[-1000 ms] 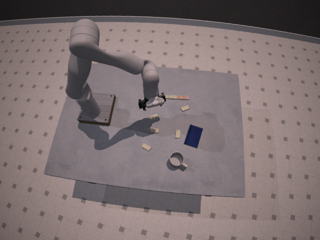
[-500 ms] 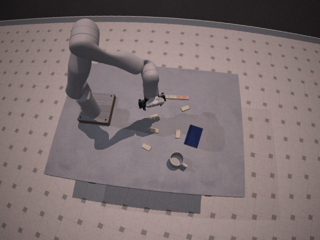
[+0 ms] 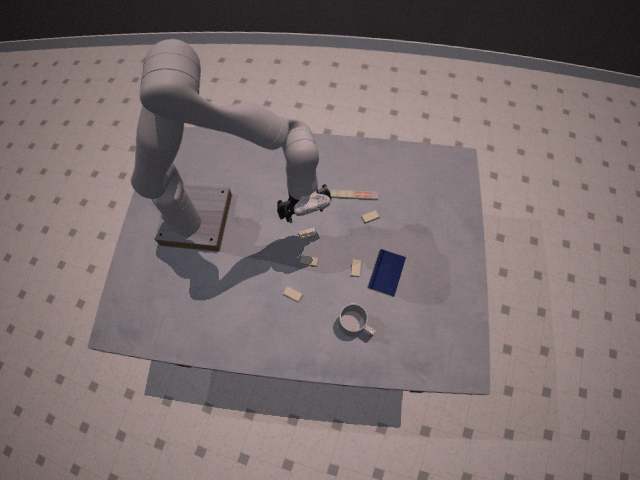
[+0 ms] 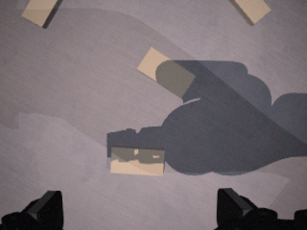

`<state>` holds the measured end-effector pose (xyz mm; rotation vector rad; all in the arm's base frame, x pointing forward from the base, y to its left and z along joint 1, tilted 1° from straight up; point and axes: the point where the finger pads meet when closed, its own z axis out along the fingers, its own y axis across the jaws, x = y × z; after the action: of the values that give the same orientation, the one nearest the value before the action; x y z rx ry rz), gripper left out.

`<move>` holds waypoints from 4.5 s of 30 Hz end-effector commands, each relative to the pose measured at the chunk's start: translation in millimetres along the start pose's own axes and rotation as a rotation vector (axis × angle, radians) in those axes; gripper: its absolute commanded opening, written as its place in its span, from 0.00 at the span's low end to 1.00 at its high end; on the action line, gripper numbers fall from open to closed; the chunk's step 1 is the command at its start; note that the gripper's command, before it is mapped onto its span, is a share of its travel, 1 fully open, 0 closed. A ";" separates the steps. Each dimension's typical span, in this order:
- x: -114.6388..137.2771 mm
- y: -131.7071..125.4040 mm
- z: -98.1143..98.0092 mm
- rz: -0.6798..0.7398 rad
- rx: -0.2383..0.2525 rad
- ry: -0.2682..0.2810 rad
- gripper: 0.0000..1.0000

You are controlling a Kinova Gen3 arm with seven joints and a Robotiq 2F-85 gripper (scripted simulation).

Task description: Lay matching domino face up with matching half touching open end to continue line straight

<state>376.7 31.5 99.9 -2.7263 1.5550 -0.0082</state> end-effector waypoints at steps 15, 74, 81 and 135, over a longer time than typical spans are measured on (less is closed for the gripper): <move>-0.1 -1.2 15.7 -0.568 -0.018 -0.002 1.00; -1.2 -15.5 35.1 -1.493 0.005 0.004 0.47; -1.2 -15.5 35.1 -1.493 0.005 0.004 0.47; -0.2 -15.3 97.0 -1.494 0.003 0.002 0.47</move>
<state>389.7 39.5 7.3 -3.0587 -0.7118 -0.0107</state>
